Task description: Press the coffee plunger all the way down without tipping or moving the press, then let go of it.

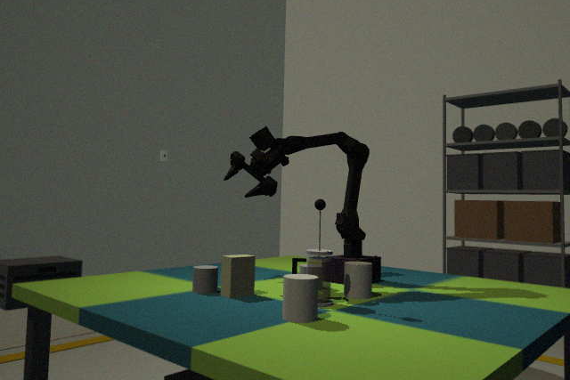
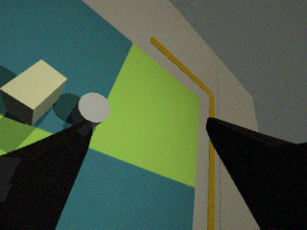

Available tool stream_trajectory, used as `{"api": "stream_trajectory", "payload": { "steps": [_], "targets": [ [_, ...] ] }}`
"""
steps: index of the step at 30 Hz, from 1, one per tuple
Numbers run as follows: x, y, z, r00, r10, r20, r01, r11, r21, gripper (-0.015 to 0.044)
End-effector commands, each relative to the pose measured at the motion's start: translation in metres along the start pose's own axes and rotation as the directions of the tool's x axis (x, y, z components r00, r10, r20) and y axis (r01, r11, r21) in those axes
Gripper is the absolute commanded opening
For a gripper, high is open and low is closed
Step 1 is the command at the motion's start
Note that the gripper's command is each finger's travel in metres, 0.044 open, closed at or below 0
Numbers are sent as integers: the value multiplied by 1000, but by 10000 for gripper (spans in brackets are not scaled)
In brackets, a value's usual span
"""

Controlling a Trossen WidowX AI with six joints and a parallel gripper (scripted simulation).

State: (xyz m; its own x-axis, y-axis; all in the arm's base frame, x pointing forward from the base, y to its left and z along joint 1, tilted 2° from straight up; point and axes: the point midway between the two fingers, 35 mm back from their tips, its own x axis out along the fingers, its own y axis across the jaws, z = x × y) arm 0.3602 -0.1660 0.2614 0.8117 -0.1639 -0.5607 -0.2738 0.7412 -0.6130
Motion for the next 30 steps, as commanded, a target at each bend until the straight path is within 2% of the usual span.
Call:
{"api": "stream_trajectory", "payload": {
  "steps": [1, 9, 18, 22, 30],
  "targets": [
    [-6, 35, 43, 997, 41, 58, -45, 996, 75, 440],
    [-35, 125, 126, 967, 161, 199, -206, 950, 233, 440],
    [-94, 219, 183, 891, 299, 342, -422, 823, 381, 440],
    [-95, 229, 183, 884, 309, 352, -439, 809, 391, 440],
    [-62, 261, 151, 884, 309, 352, -439, 809, 391, 440]
  ]
}}
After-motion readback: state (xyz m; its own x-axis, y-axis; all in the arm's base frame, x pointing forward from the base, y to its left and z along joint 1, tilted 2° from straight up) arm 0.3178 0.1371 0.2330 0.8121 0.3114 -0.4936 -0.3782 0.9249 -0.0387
